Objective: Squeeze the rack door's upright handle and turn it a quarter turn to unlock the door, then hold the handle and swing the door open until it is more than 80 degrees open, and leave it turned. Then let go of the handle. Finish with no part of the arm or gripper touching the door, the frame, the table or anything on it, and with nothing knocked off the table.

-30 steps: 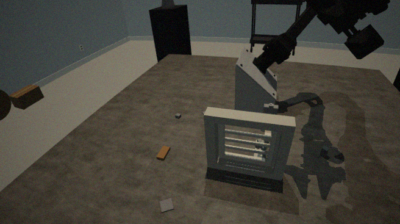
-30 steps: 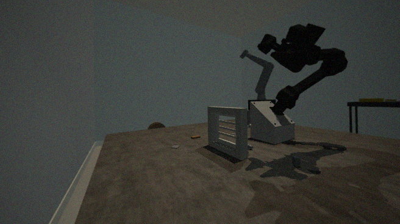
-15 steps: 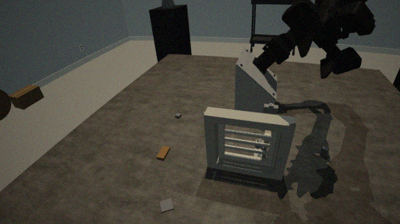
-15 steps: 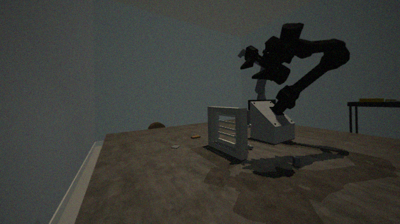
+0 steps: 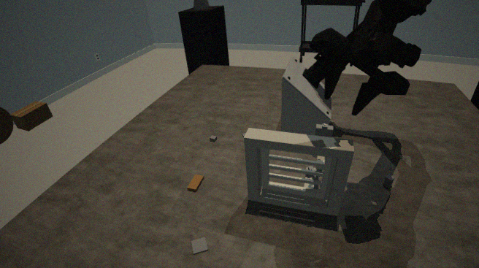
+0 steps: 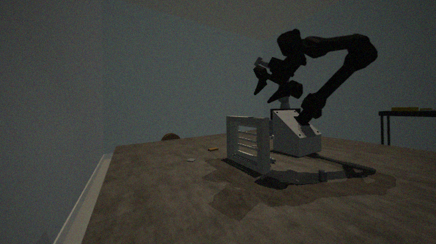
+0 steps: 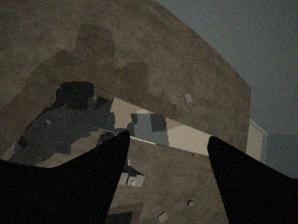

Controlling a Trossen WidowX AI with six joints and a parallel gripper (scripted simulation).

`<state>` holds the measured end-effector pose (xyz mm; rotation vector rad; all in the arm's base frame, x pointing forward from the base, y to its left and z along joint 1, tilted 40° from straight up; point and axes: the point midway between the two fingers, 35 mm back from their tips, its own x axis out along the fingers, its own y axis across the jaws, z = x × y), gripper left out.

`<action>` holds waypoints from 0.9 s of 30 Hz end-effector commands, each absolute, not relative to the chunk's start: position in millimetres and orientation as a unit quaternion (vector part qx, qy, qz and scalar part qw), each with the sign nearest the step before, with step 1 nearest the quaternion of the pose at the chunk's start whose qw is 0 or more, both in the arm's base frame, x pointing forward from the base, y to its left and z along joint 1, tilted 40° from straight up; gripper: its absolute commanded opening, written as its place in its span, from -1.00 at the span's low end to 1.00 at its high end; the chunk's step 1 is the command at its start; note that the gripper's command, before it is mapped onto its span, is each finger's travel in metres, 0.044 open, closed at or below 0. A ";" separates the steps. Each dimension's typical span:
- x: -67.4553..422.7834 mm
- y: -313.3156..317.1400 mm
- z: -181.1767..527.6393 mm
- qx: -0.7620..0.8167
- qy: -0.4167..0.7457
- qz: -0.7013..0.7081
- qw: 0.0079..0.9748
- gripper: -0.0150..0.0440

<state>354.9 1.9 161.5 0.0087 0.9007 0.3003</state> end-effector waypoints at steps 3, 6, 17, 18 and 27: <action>348.3 2.4 140.0 0.035 0.502 0.178 0.846 0.48; 344.5 2.6 131.9 0.052 0.529 0.192 0.825 0.48; 329.8 4.2 111.6 0.131 0.613 0.239 0.742 0.48; 328.6 4.4 110.4 0.139 0.619 0.243 0.734 0.48; 320.0 5.5 104.4 0.211 0.663 0.271 0.665 0.48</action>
